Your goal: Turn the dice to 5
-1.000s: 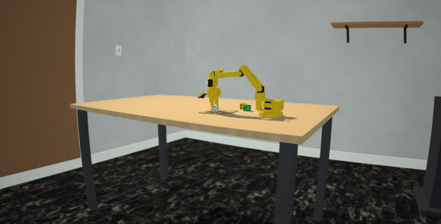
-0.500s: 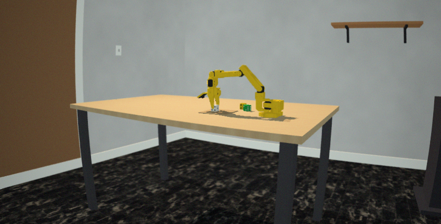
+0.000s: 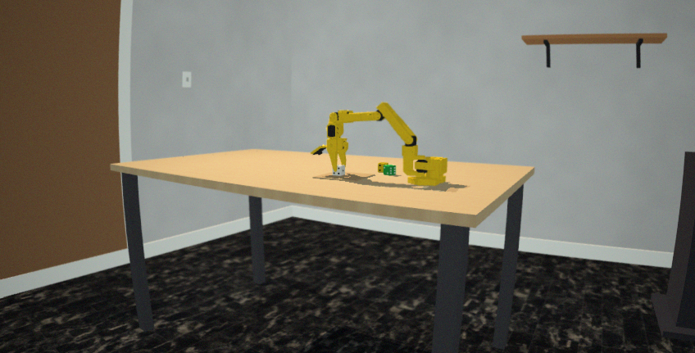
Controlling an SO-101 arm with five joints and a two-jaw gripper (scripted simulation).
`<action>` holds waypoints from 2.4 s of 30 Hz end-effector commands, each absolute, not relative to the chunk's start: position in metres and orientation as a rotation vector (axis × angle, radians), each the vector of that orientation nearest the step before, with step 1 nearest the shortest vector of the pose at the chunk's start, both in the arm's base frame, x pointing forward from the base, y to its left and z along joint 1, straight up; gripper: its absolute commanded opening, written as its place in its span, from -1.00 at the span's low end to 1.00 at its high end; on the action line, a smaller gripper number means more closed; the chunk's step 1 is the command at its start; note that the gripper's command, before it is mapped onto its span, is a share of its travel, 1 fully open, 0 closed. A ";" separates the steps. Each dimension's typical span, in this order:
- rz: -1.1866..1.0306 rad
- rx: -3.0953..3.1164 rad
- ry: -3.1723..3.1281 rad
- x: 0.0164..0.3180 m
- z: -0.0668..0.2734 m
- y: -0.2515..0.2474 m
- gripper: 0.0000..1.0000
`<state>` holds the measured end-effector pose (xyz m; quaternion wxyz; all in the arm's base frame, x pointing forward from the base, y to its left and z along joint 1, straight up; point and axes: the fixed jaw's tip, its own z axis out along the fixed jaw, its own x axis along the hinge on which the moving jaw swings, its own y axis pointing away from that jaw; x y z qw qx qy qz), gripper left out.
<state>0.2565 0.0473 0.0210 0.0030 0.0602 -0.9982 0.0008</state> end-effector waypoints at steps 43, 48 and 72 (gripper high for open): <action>-0.028 0.193 -3.323 0.261 0.088 0.046 -0.29; -0.032 0.194 -3.351 0.262 0.095 0.046 -0.29; -0.120 0.221 -3.817 0.248 0.204 0.044 -0.30</action>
